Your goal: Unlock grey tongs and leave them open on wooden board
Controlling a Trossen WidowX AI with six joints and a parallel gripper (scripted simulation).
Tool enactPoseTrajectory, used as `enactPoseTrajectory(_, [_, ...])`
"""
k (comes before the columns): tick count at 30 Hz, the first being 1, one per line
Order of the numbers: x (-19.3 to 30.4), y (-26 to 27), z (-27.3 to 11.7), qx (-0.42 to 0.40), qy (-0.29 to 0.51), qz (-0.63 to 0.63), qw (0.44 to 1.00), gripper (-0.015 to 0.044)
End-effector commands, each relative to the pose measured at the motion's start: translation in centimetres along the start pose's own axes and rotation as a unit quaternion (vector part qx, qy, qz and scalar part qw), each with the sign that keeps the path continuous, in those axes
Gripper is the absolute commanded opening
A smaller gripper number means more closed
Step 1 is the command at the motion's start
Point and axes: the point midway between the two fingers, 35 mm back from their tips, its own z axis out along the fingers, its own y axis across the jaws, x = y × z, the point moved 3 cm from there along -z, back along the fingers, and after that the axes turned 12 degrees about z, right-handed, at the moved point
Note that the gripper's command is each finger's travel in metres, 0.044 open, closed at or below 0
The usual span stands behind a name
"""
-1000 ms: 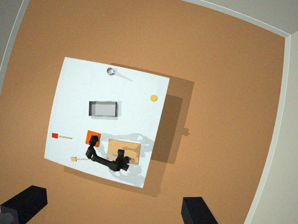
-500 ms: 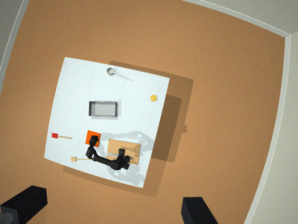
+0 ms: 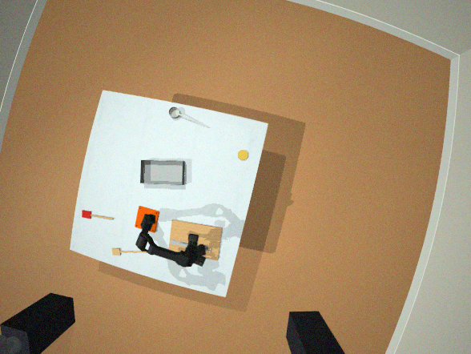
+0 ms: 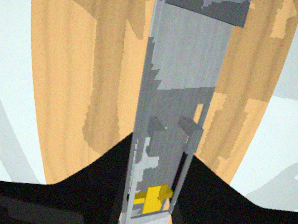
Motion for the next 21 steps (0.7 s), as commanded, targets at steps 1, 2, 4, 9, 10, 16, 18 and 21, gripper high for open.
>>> enactPoseTrajectory(1, [0.1, 0.0, 0.7, 0.002, 0.001, -0.001, 1.000, -0.0150])
enactPoseTrajectory(2, [0.1, 0.0, 0.8, 0.002, 0.001, -0.001, 1.000, -0.0150])
enactPoseTrajectory(4, [0.2, 0.0, 1.2, 0.002, 0.001, -0.001, 1.000, -0.0150])
enactPoseTrajectory(9, [0.3, 0.0, 2.0, 0.002, 0.001, -0.001, 1.000, -0.0150])
enactPoseTrajectory(10, [0.3, 0.0, 2.1, 0.002, 0.001, -0.001, 1.000, -0.0150])
enactPoseTrajectory(16, [0.4, 0.0, 3.1, 0.002, 0.001, -0.001, 1.000, -0.0150])
enactPoseTrajectory(18, [0.5, 0.0, 3.4, 0.002, 0.001, -0.001, 1.000, -0.0150])
enactPoseTrajectory(21, [0.6, 0.0, 3.9, 0.002, 0.001, -0.001, 1.000, -0.0150])
